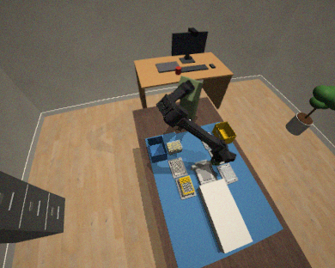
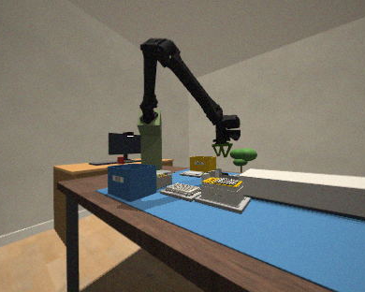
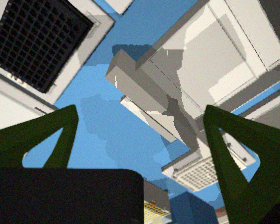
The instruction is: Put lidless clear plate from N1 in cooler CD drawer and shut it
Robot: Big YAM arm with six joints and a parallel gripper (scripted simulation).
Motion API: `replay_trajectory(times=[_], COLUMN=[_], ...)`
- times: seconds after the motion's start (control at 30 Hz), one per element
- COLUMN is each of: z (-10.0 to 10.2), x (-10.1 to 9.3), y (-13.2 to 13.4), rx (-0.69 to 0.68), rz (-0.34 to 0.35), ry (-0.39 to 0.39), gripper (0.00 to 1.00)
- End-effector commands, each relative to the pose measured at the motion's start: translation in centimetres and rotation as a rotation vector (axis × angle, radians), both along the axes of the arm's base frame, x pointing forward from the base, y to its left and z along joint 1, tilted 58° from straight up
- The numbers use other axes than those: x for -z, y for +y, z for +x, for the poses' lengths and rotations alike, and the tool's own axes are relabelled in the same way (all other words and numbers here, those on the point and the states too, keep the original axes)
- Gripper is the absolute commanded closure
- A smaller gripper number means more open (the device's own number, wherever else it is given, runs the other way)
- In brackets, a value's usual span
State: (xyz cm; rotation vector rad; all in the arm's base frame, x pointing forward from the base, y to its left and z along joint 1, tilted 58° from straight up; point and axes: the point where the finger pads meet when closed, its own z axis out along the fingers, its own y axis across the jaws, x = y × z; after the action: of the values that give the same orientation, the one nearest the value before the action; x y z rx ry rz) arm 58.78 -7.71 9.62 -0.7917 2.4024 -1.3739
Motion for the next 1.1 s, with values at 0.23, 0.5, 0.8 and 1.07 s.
replay_trajectory(times=[0.23, 0.5, 0.8, 1.07], z=[2.9, 5.5, 7.7, 10.3], x=[0.8, 0.9, 1.1, 1.3], y=[3.8, 5.9, 7.7, 9.8], rx=[0.16, 0.298, 0.364, 0.363], rz=[0.174, 0.303, 0.367, 0.368], ry=[-0.244, -0.434, -0.528, -0.529], gripper=[0.0, 0.0, 0.0, 0.0])
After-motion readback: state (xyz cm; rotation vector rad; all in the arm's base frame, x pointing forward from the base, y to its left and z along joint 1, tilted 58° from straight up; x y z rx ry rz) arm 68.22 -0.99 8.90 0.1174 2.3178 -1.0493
